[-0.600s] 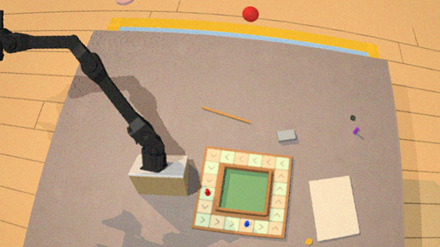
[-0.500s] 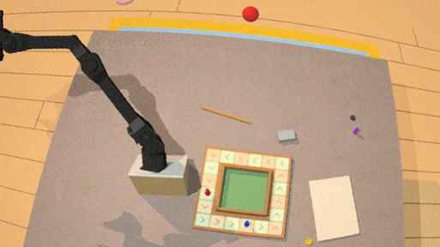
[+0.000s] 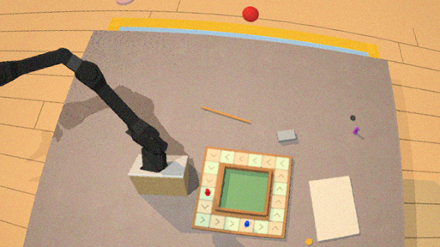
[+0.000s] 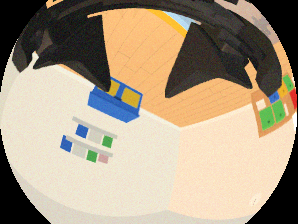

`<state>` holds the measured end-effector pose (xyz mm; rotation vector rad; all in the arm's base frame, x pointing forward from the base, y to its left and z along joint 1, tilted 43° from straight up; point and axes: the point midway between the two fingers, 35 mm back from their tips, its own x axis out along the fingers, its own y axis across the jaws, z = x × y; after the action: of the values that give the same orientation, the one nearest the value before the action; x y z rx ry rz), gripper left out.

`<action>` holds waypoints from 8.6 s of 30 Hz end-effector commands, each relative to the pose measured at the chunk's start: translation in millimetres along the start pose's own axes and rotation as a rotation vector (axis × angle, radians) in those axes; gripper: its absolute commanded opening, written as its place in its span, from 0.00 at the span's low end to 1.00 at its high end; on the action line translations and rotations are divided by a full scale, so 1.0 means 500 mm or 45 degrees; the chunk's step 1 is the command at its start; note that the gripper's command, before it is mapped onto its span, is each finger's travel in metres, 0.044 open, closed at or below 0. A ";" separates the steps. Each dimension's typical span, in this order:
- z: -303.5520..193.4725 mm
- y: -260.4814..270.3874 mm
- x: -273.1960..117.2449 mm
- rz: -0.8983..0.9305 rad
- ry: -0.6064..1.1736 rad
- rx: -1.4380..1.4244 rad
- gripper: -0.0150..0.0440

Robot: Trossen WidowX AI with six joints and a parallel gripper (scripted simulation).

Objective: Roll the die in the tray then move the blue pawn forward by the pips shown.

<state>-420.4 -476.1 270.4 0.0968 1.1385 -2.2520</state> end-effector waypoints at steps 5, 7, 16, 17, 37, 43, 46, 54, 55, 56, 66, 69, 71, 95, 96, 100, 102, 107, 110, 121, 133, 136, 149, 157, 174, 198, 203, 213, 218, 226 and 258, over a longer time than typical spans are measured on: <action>0.043 0.260 -0.039 0.338 -0.043 -0.124 0.72; 0.051 0.330 -0.060 0.430 -0.054 -0.163 0.72; 0.053 0.628 -0.199 0.815 -0.072 -0.327 0.72; 0.049 0.659 -0.219 0.855 -0.070 -0.344 0.72; -0.162 1.078 -0.633 1.537 0.013 -0.848 0.72; -0.283 1.142 -0.766 1.720 0.101 -1.054 0.72; -0.334 1.157 -0.818 1.770 0.146 -1.136 0.72; -0.509 1.178 -0.982 1.943 0.306 -1.443 0.72; -0.537 1.176 -1.006 1.969 0.335 -1.495 0.72; -0.565 1.174 -1.029 1.992 0.365 -1.547 0.72; -0.799 1.097 -1.183 2.075 0.696 -1.956 0.72; -0.857 1.062 -1.211 2.075 0.775 -2.084 0.72; -0.874 1.050 -1.219 2.074 0.798 -2.124 0.72; -0.948 1.047 -1.219 2.076 0.803 -2.130 0.72; -0.951 1.047 -1.219 2.076 0.803 -2.130 0.72; -0.964 1.049 -1.218 2.076 0.804 -2.130 0.72; -0.970 1.049 -1.217 2.076 0.804 -2.130 0.72; -0.981 1.050 -1.217 2.076 0.804 -2.130 0.72; -0.981 1.050 -1.217 2.076 0.804 -2.130 0.59; -0.979 1.051 -1.217 2.076 0.804 -2.130 0.30; -0.825 1.057 -1.237 2.073 0.798 -2.127 0.25; -0.783 1.052 -1.240 2.072 0.798 -2.127 0.25; -0.744 1.008 -1.282 1.970 0.910 -1.997 0.25; -0.763 0.953 -1.335 1.821 1.064 -1.804 0.25; -0.819 0.821 -1.418 1.491 1.358 -1.398 0.25; -0.893 0.674 -1.450 1.108 1.548 -0.981 0.25; -0.904 0.675 -1.439 1.104 1.341 -0.910 0.25; -0.913 0.679 -1.429 1.173 0.950 -0.695 0.25; -0.914 0.680 -1.430 1.247 0.782 -0.559 0.25; -0.901 0.669 -1.445 1.334 0.650 -0.423 0.25; -0.783 0.619 -1.487 1.335 0.649 -0.422 0.79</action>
<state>267.0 53.6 26.8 0.9181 1.2901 -1.1183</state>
